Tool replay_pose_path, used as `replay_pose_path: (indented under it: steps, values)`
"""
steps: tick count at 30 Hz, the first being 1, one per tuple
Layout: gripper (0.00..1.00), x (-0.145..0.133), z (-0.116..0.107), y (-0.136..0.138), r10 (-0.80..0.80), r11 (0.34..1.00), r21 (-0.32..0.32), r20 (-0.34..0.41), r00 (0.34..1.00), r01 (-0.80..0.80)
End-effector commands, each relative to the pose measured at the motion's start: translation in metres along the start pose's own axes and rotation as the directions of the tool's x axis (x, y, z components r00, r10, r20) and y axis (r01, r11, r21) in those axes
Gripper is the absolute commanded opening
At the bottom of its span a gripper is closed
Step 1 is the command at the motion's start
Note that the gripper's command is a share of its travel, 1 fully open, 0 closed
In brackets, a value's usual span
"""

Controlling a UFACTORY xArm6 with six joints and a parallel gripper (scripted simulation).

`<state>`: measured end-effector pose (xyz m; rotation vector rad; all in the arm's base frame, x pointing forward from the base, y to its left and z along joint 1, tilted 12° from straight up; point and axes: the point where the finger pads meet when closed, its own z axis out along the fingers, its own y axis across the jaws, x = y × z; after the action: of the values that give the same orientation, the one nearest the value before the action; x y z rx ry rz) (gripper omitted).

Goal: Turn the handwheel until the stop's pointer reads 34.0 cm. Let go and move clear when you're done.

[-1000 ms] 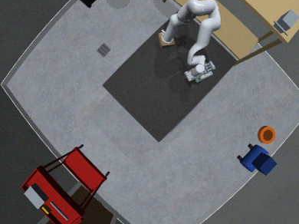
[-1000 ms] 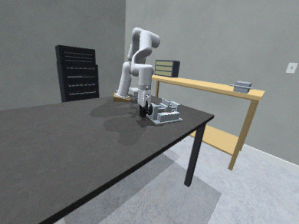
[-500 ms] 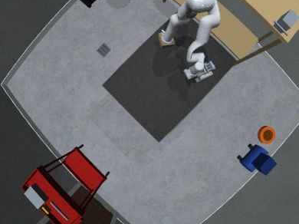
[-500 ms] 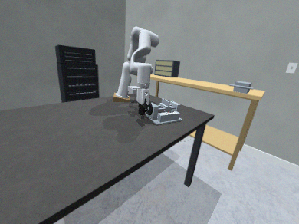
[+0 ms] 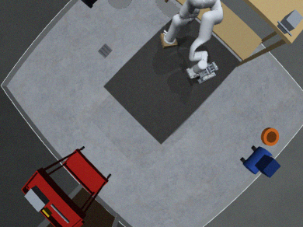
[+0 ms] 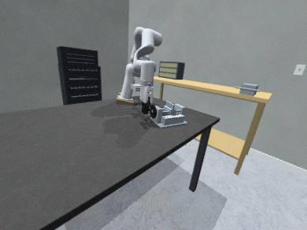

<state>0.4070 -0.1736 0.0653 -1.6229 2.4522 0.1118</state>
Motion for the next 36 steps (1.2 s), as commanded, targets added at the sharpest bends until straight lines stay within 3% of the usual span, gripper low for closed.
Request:
replay_pose_path:
  steps: [1, 18, 36]
  values:
    - [0.06, 0.0, -0.013, -0.004, 0.0, 1.0, 0.003, 0.0, 1.0, 0.0]
    - [0.06, 0.0, -0.028, -0.028, 0.0, 1.0, 0.003, 0.0, 1.0, 0.0]
    - [0.06, 0.0, -0.013, -0.054, 0.0, 1.0, 0.003, 0.0, 1.0, 0.0]
